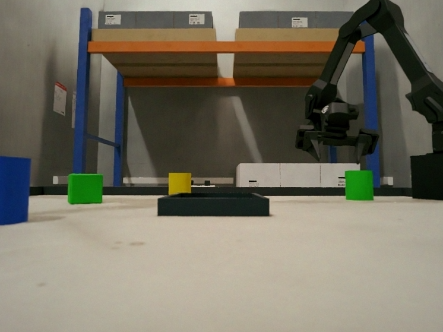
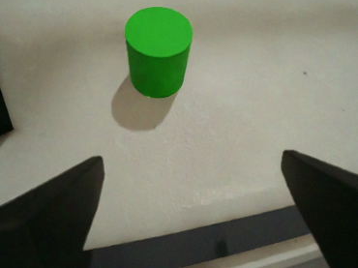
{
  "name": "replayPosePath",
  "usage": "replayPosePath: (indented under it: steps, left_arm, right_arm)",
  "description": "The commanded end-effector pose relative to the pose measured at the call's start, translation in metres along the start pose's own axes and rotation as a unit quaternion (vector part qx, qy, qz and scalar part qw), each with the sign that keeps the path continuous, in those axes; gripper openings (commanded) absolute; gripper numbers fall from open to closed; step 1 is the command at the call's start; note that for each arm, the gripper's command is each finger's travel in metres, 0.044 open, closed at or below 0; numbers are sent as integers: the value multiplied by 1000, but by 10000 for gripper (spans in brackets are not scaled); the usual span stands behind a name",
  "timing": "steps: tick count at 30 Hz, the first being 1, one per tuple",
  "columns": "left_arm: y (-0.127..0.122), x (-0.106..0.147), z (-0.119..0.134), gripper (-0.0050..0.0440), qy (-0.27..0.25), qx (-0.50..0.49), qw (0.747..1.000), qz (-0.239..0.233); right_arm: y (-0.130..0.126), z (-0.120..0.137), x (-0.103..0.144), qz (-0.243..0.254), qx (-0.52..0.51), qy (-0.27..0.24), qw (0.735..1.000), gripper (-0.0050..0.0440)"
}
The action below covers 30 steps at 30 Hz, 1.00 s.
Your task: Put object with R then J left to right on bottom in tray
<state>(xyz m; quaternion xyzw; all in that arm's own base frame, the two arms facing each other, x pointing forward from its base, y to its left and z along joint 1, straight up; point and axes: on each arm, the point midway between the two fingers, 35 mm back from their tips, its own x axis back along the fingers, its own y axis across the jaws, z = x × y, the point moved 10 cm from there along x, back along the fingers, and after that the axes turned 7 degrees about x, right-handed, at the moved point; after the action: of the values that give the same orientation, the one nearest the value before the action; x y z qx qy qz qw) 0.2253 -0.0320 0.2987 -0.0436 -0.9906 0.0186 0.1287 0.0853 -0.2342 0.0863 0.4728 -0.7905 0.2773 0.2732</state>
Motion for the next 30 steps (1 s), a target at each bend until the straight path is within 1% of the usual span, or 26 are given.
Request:
replayPosePath:
  steps: [1, 6, 18, 19, 21, 24, 26, 30]
  left_arm:
    - [17, 7, -5, -50, -75, 29, 997, -16]
    - [30, 17, -13, -50, -150, 42, 987, -32]
    - [31, 16, -12, -50, -150, 43, 987, -34]
    - [30, 17, -17, -50, -156, 41, 986, -34]
    - [30, 17, -17, -50, -156, 41, 986, -34]
    - [30, 17, -17, -50, -156, 41, 986, -34]
    - [30, 17, -17, -50, -156, 41, 986, -34]
    - [30, 17, -17, -50, -156, 41, 986, -34]
  right_arm:
    - [9, 8, 9, 8, -25, -58, 998, 400]
    - [20, 13, 13, 21, -55, -113, 992, 400]
    - [20, 12, 14, 21, -54, -112, 992, 400]
    - [20, 11, 12, 21, -56, -114, 992, 400]
    - [19, 10, 4, 19, -59, -115, 991, 400]
    - [15, 8, -18, 17, -60, -113, 992, 400]
    - [15, 8, -18, 17, -60, -113, 992, 400]
    - [12, 1, -51, 16, -59, -113, 992, 400]
